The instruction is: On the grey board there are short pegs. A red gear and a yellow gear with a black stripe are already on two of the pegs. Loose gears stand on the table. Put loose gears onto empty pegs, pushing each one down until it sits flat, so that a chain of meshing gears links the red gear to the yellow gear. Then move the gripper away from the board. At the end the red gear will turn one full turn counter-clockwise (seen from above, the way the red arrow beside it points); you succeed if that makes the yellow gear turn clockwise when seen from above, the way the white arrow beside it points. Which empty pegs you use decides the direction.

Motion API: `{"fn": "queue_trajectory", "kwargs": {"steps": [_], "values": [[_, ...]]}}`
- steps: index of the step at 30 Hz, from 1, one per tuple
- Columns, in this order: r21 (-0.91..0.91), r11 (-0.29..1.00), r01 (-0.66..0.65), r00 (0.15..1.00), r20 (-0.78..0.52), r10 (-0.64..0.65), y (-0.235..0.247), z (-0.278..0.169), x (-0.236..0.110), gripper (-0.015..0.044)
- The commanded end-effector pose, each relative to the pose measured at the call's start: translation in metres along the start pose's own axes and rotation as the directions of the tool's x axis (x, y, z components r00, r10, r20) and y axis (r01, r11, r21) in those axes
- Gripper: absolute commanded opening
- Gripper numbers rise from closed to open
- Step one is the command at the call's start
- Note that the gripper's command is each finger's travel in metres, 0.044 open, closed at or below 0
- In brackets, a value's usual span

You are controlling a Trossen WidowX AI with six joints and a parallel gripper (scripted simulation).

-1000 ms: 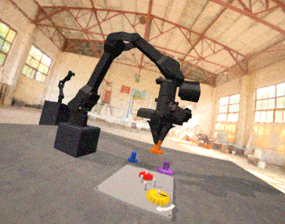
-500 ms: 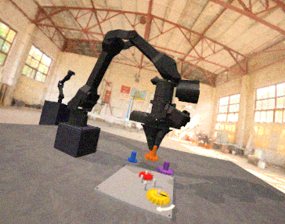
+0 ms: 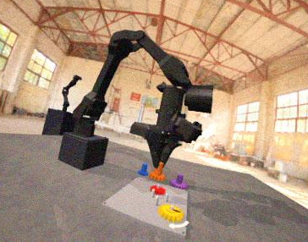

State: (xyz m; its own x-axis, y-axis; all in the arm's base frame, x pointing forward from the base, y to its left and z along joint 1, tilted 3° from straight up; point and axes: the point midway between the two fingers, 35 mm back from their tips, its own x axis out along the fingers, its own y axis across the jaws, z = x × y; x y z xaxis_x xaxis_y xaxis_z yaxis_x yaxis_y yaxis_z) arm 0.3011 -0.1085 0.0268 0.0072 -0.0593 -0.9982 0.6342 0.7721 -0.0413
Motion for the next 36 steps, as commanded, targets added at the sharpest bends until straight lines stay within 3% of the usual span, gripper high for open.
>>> {"fn": "queue_trajectory", "kwargs": {"steps": [1,20,36], "values": [[-0.007,1.000,0.002,1.000,0.003,-0.002,-0.001,0.000,-0.001,0.0000],[-0.015,1.000,0.002,1.000,0.003,-0.002,-0.001,0.000,0.000,0.0000],[-0.224,0.975,0.003,1.000,0.003,-0.002,-0.002,0.000,0.021,0.0000]]}}
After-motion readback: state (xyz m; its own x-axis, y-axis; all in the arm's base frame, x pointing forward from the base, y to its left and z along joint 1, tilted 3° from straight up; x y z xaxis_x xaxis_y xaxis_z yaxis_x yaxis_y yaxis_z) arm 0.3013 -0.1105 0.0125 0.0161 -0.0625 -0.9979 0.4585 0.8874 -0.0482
